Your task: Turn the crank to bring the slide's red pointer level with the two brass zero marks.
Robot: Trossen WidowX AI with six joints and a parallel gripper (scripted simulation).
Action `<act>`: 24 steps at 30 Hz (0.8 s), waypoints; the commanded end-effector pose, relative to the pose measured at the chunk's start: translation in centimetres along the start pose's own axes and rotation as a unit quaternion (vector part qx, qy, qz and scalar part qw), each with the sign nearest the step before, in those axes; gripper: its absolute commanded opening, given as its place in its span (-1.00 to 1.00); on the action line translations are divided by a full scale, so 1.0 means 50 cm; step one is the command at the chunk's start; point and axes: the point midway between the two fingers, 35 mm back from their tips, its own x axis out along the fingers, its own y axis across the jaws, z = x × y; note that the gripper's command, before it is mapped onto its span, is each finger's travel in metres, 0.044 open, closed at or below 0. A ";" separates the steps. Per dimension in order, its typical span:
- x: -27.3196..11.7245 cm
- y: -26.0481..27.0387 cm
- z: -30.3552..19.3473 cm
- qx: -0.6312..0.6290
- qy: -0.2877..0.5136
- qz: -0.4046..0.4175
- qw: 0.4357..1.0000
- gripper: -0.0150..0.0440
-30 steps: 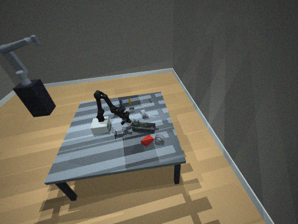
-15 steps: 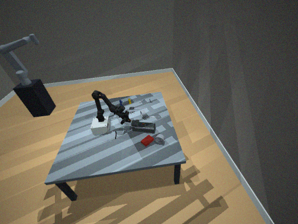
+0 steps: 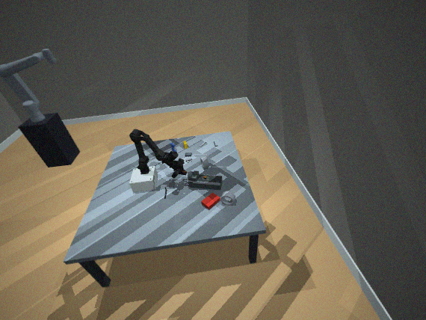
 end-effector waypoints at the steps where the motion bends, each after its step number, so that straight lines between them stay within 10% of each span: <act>1: -0.006 -0.017 0.005 0.002 -0.003 -0.008 1.000 -0.49; 24: -0.005 -0.038 0.005 0.001 -0.003 -0.008 1.000 -0.49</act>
